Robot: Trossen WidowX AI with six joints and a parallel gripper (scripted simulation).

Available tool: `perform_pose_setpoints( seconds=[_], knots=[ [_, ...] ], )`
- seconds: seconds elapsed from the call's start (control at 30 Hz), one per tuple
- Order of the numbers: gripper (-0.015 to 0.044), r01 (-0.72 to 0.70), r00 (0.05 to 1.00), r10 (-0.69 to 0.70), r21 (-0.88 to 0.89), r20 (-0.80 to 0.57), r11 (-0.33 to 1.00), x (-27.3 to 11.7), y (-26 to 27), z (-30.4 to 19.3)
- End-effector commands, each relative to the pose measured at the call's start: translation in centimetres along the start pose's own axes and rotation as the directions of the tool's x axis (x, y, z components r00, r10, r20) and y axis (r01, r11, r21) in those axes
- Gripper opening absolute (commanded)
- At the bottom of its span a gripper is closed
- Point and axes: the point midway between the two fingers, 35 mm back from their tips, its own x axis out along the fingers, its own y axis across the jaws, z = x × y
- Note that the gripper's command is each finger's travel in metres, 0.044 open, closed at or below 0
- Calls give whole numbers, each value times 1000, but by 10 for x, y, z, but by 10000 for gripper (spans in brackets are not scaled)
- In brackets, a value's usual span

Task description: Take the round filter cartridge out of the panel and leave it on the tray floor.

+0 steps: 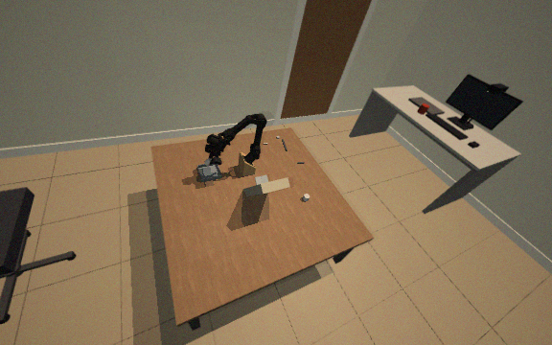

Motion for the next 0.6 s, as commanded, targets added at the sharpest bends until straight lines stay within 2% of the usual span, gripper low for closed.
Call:
perform_pose_setpoints(
  seconds=[0.0,0.2,0.57],
  knots=[
    [0,42,999,-42,73,-7,996,15,-18,-14],
    [0,50,999,-49,86,-9,995,21,-21,-18],
    [0,51,999,-50,86,-10,995,66,-21,-42]
  ],
)
